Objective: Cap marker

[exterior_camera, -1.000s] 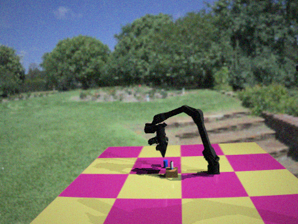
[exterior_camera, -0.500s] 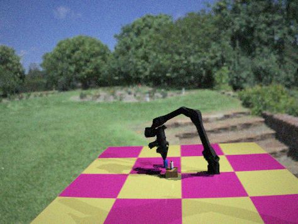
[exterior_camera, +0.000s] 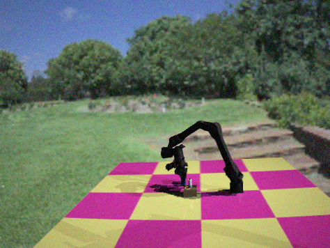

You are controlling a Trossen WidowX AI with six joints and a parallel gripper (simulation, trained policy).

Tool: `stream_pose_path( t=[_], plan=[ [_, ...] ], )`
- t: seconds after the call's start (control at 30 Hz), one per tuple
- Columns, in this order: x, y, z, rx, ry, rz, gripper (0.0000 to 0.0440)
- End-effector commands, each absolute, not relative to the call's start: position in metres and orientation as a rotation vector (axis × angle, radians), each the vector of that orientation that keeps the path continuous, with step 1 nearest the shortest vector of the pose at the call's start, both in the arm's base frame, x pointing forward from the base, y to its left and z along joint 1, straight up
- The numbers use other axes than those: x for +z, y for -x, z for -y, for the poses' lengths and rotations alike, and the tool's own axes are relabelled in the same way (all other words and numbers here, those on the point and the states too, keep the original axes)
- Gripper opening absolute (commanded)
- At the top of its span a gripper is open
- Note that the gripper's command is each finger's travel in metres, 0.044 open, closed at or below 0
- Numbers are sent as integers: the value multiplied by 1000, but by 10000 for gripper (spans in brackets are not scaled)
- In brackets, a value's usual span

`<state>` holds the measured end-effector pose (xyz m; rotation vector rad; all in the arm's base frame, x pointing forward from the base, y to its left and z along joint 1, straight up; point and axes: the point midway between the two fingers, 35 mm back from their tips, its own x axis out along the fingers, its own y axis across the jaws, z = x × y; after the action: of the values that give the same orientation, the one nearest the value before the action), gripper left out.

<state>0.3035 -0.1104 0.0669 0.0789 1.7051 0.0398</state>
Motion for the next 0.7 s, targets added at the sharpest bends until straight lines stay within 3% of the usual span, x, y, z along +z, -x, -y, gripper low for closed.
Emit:
stream_pose_path(
  t=[0.0, 0.17, 0.4, 0.67],
  plan=[
    [62, -302, 111, 44, -65, -1710, 199],
    [70, -301, 110, 33, -45, -1697, 68],
    [96, -310, 105, 21, 4, -1640, 30],
    [124, -318, 83, 36, 32, -1597, 27]
  ],
)
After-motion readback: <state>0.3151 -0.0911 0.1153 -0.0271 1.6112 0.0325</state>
